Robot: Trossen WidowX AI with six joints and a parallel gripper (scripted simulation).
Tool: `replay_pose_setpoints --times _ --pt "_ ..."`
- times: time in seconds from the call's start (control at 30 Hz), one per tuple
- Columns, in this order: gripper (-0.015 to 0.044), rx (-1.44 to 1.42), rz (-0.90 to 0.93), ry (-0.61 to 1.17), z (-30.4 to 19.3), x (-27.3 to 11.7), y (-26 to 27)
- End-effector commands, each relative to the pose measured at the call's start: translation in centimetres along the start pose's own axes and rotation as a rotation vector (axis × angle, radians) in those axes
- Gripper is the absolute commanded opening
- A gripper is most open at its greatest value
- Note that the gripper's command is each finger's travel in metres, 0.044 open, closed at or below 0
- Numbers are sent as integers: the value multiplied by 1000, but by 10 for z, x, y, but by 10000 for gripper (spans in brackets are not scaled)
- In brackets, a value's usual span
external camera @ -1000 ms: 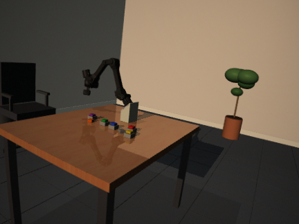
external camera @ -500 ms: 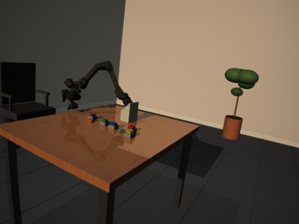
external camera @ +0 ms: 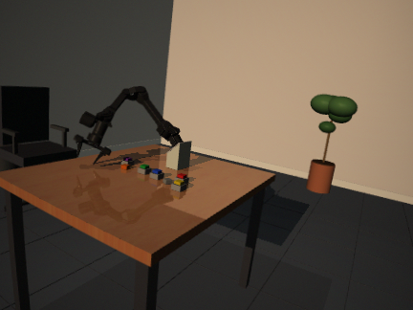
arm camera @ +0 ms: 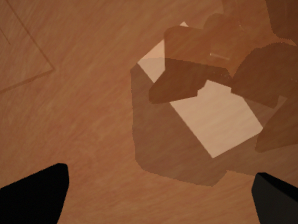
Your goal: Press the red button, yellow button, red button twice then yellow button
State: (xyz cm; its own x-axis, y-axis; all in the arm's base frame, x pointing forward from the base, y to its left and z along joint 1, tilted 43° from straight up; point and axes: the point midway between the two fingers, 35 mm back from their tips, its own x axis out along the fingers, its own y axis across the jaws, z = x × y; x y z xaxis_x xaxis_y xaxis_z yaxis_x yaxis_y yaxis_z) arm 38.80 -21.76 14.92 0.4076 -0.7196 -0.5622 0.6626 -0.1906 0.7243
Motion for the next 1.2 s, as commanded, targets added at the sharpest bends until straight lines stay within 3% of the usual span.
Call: replay_pose_setpoints --times 0.0,0.27,0.5,0.87,1.07,1.17 --pt "400 -229 -71 119 -68 -12 -28" --pt "400 -781 -200 331 -184 -65 -119" --pt "400 -1351 -287 451 -239 -130 -223" --pt "400 -2258 -353 421 -226 -224 -368" --pt "400 -2306 -356 409 -223 -228 -375" --pt "321 -2306 -355 408 -220 -199 -387"
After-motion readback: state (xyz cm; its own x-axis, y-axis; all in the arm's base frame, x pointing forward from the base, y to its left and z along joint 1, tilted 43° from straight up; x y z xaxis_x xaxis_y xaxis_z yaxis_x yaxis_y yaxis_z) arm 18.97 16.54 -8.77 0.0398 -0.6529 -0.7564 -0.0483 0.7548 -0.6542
